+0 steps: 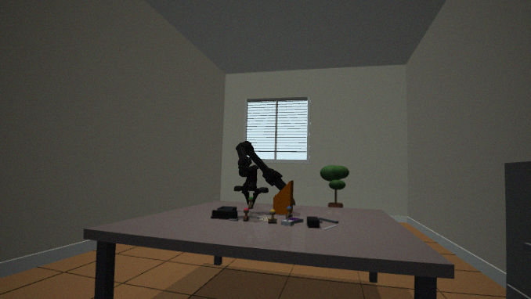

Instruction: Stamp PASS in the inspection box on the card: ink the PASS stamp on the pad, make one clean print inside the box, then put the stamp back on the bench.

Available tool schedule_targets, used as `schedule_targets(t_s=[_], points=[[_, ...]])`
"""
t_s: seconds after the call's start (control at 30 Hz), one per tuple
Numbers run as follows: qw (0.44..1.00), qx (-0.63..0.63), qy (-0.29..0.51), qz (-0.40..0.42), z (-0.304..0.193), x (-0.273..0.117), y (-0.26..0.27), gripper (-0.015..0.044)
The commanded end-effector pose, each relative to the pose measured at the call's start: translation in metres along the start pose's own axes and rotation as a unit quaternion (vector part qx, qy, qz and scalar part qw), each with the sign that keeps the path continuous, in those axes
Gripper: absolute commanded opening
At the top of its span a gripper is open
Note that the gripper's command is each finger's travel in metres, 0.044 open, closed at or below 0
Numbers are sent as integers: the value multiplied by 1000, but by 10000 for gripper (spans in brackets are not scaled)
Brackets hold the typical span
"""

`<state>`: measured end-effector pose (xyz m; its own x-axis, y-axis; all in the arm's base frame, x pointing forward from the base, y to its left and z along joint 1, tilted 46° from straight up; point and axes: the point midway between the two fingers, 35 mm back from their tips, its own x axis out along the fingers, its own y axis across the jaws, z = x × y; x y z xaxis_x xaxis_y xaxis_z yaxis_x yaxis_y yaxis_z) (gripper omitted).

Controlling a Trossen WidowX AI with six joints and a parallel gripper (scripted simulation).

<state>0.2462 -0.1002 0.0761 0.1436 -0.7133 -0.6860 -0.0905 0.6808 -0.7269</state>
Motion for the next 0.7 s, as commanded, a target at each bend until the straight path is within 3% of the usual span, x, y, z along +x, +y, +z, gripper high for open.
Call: schedule_targets(t_s=[0.0,0.67], points=[[1000,3,-3,-3,1,-3,-1,0],[1000,3,-3,-6,0,-13,-2,0]])
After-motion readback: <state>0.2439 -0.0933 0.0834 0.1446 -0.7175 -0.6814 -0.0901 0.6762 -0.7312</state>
